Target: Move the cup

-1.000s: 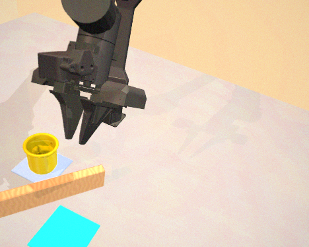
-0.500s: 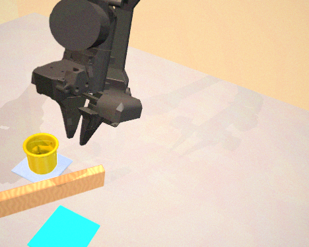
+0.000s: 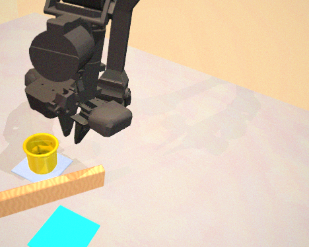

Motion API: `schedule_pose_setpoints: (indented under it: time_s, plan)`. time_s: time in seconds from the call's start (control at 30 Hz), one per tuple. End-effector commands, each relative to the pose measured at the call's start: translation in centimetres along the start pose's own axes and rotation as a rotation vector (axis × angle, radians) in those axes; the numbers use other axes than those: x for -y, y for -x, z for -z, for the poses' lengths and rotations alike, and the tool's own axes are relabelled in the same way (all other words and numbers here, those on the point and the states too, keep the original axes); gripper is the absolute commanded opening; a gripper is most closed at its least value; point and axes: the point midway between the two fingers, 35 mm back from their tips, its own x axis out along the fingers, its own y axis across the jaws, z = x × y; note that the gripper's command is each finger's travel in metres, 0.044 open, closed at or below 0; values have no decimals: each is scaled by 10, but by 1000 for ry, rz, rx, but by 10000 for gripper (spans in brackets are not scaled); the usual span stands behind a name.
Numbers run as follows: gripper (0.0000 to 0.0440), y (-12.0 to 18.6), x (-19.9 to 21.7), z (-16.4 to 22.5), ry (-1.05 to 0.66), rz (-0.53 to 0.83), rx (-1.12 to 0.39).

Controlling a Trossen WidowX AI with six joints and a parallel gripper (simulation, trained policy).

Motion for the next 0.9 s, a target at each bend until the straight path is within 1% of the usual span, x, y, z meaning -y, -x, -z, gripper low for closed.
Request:
schedule_pose_setpoints:
  time_s: [0.0,0.4,0.87]
  plan:
    - [111,-4,7,1,11,34,-40]
    - [113,-19,25,5,1,97,-139]
    - [135,-43,44,9,-11,137,-204]
